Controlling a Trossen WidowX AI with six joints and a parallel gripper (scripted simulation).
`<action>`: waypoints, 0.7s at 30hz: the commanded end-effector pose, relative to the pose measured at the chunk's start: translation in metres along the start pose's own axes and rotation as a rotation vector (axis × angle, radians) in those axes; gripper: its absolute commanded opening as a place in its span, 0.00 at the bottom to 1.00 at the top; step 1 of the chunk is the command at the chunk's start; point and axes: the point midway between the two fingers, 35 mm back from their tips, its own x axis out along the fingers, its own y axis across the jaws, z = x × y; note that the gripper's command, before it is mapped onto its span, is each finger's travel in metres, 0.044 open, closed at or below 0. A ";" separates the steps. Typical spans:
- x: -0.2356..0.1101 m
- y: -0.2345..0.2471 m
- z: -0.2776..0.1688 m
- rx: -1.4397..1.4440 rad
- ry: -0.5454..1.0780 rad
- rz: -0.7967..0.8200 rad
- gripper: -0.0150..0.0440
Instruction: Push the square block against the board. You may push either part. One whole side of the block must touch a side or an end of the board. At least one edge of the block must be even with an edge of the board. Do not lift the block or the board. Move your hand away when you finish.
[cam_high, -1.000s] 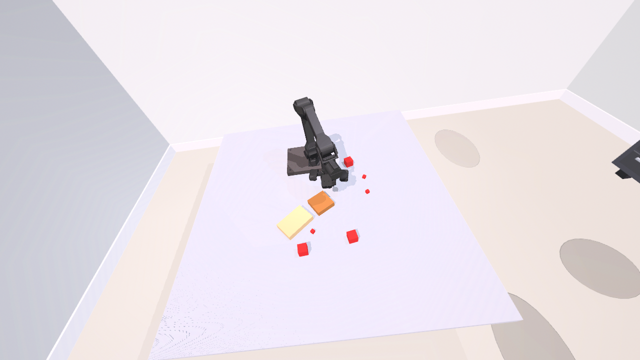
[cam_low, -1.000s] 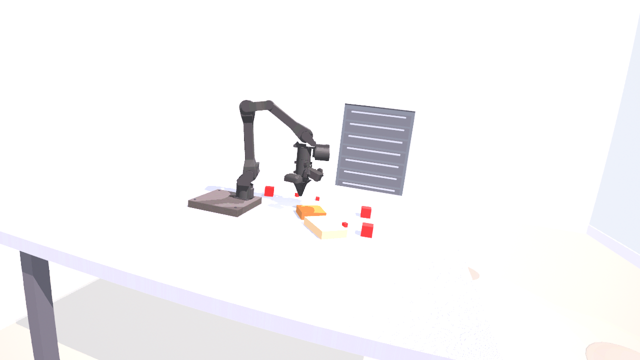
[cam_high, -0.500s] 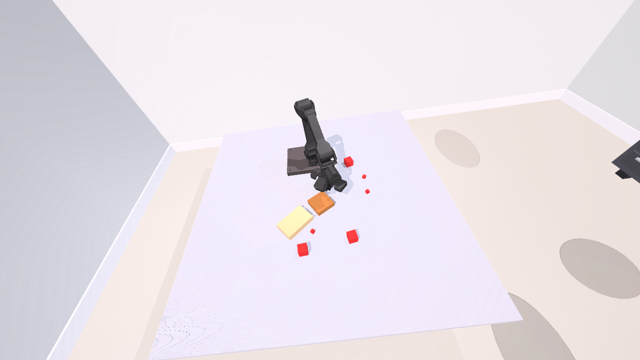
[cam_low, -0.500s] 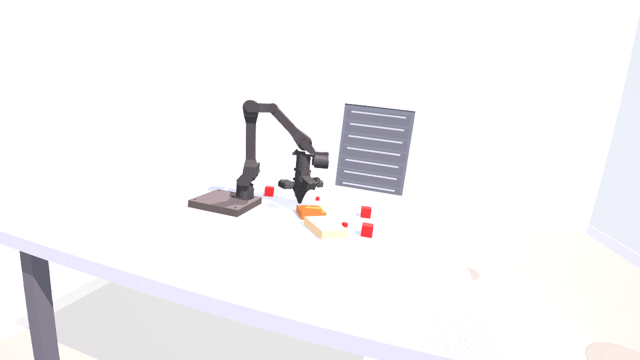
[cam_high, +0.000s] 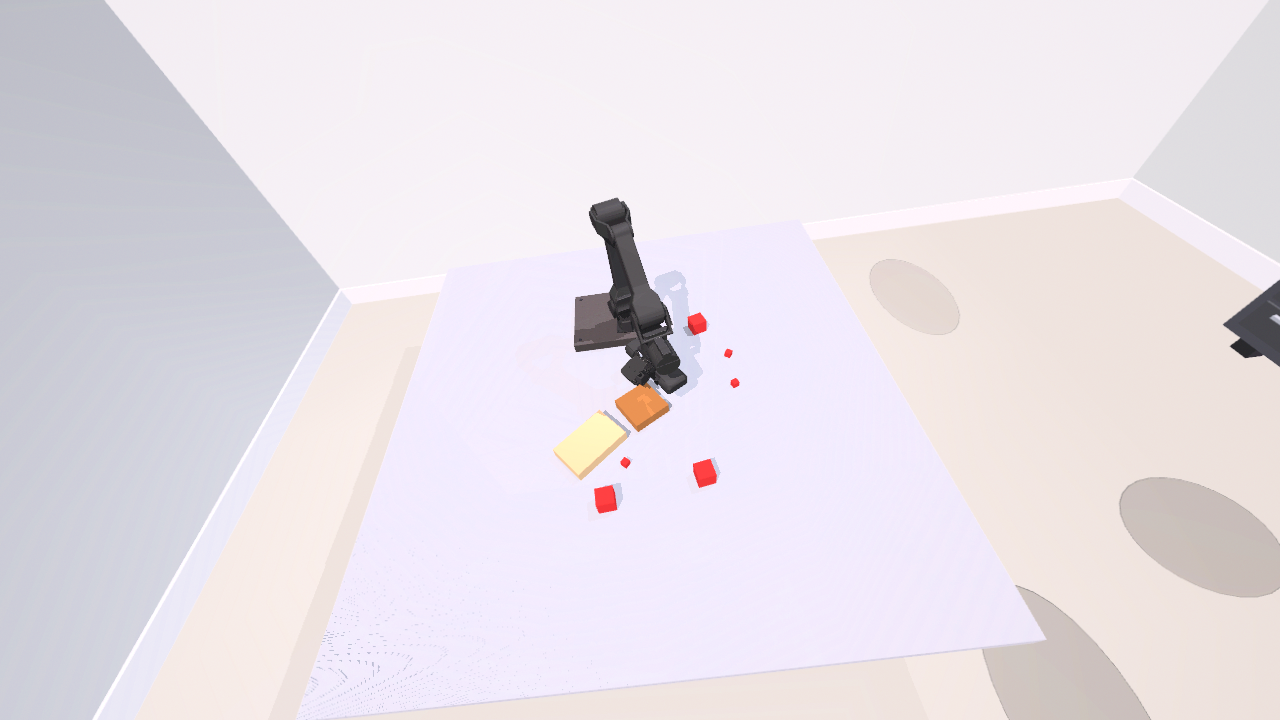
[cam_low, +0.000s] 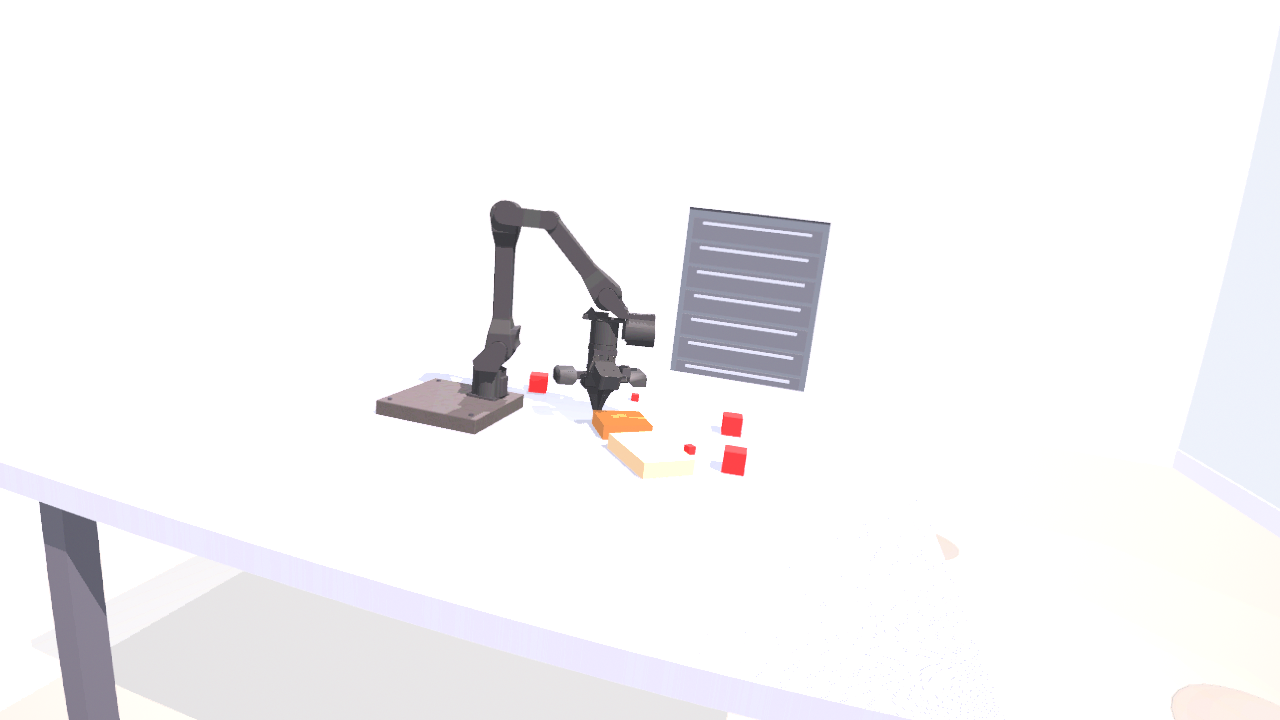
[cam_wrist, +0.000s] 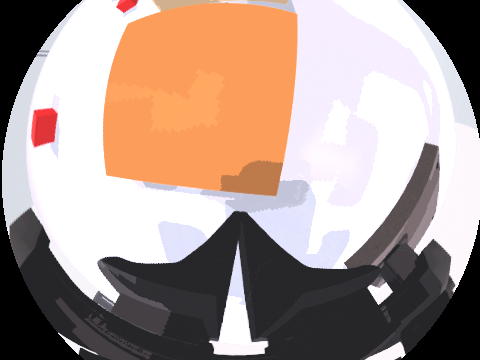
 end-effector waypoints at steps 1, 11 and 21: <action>0.002 0.000 0.003 0.007 -0.002 -0.004 0.25; 0.001 0.001 0.018 0.007 -0.003 -0.004 0.25; 0.001 0.003 0.034 0.007 -0.004 -0.004 0.25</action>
